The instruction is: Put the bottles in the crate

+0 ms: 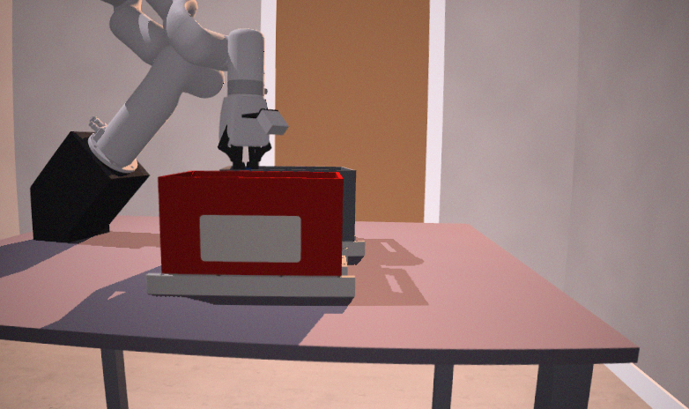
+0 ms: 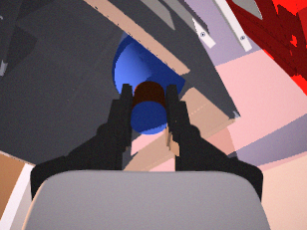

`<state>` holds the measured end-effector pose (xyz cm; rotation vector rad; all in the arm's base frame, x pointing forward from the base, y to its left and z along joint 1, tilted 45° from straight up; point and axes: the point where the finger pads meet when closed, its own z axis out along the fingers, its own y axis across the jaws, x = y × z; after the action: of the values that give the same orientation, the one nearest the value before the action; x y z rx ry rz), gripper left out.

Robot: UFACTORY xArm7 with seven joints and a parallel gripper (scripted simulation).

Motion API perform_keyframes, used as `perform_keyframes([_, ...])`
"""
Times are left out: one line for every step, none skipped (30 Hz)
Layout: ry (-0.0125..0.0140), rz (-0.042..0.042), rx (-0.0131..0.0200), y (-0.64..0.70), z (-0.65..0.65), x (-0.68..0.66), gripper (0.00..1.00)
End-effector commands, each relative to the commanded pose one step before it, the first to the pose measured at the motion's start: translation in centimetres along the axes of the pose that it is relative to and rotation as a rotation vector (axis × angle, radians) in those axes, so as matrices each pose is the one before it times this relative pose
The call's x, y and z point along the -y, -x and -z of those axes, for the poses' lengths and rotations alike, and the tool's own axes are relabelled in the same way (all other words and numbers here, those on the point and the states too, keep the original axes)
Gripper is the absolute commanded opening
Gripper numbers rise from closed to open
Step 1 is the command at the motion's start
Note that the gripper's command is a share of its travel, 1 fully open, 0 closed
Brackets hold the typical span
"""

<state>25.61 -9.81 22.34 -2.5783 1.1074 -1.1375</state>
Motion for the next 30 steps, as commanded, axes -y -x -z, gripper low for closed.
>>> perform_keyframes([-0.00119,0.00016,-0.00297,-0.139,-0.155,0.062,0.0])
perform_keyframes([0.0,0.0,0.0,0.0,-0.05,0.0,0.0])
perform_keyframes([0.0,0.0,0.0,0.0,-0.05,0.0,0.0])
perform_keyframes([0.0,0.0,0.0,0.0,-0.05,0.0,0.0])
perform_keyframes([0.0,0.0,0.0,0.0,0.0,0.0,0.0])
perform_keyframes([0.0,0.0,0.0,0.0,0.0,0.0,0.0])
perform_keyframes([0.0,0.0,0.00001,-0.002,-0.052,0.001,0.0])
perform_keyframes([0.0,0.0,0.0,0.0,-0.05,0.0,0.0])
perform_keyframes([0.0,0.0,0.0,0.0,-0.05,0.0,0.0])
perform_keyframes([0.0,0.0,0.0,0.0,-0.05,0.0,0.0])
perform_keyframes([0.0,0.0,0.0,0.0,-0.05,0.0,0.0])
perform_keyframes([0.0,0.0,0.0,0.0,-0.05,0.0,0.0])
perform_keyframes([0.0,0.0,0.0,0.0,-0.05,0.0,0.0])
perform_keyframes([0.0,0.0,0.0,0.0,-0.05,0.0,0.0])
perform_keyframes([0.0,0.0,0.0,0.0,-0.05,0.0,0.0])
perform_keyframes([0.0,0.0,0.0,0.0,-0.05,0.0,0.0])
perform_keyframes([0.0,0.0,0.00001,-0.004,-0.054,0.001,0.0])
perform_keyframes([0.0,0.0,0.0,0.0,-0.05,0.0,0.0])
perform_keyframes([0.0,0.0,0.0,0.0,-0.05,0.0,0.0])
perform_keyframes([0.0,0.0,0.0,0.003,0.003,-0.001,0.0])
perform_keyframes([0.0,0.0,0.0,-0.001,-0.001,0.0,0.0])
perform_keyframes([0.0,0.0,0.0,0.0,0.0,0.0,0.0])
perform_keyframes([0.0,0.0,0.0,0.0,0.0,0.0,0.0])
perform_keyframes([0.0,0.0,0.0,0.0,0.0,0.0,0.0])
perform_keyframes([0.0,0.0,0.0,-0.001,-0.001,0.0,0.0])
perform_keyframes([0.0,0.0,0.0,0.003,0.003,-0.001,0.0])
perform_keyframes([0.0,0.0,0.0,-0.001,-0.001,0.001,0.0])
perform_keyframes([0.0,0.0,0.0,-0.001,-0.001,0.0,0.0])
perform_keyframes([0.0,0.0,0.0,-0.001,-0.001,0.0,0.0])
perform_keyframes([0.0,0.0,0.0,0.002,0.002,-0.001,0.0])
